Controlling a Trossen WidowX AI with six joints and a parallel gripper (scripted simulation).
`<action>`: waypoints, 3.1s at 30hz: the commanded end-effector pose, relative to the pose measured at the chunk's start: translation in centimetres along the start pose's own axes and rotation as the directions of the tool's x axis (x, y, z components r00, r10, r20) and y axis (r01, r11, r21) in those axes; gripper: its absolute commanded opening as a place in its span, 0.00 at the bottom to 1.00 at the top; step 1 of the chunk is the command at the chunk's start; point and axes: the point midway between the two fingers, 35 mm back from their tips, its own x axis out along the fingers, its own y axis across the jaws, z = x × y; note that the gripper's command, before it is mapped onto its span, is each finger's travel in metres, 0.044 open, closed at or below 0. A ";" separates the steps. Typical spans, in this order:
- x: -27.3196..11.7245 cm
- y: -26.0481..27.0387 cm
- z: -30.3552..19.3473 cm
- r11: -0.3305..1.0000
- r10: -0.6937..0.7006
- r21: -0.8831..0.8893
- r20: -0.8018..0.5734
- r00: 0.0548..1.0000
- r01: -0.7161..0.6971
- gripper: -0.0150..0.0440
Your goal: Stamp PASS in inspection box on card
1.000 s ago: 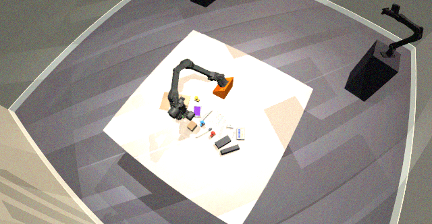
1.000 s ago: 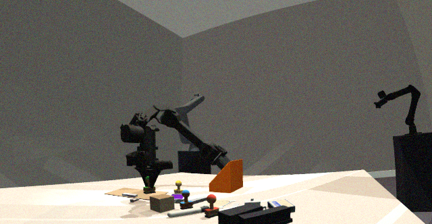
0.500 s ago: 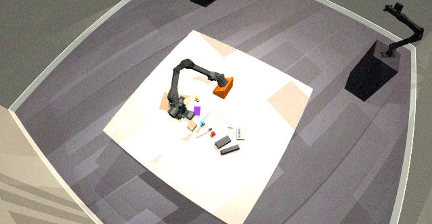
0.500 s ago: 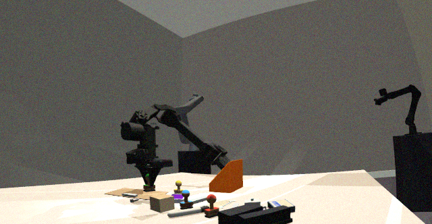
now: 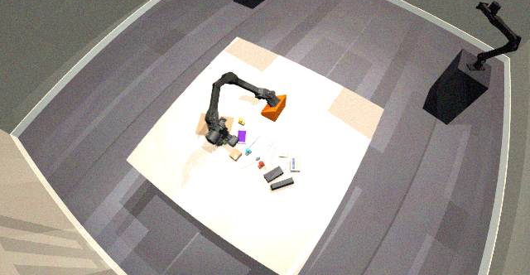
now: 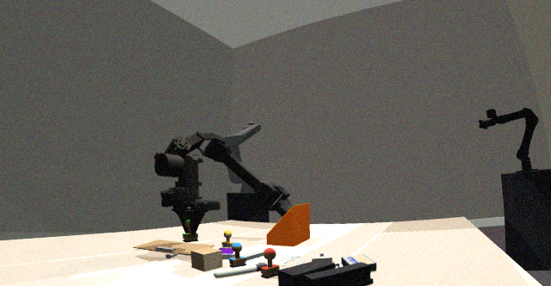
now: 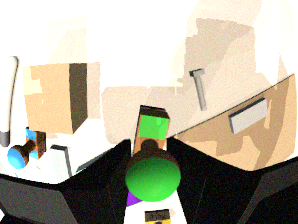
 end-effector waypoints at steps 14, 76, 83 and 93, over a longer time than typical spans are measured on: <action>-0.9 0.0 0.0 1.000 0.003 0.004 0.001 1.000 -0.003 0.25; -0.3 4.5 -9.6 1.000 0.007 0.000 -0.003 1.000 -0.007 0.25; 0.1 4.5 -9.6 1.000 0.007 0.000 -0.003 1.000 -0.007 0.25; 0.8 4.5 -9.6 1.000 0.007 0.001 -0.003 1.000 -0.007 0.25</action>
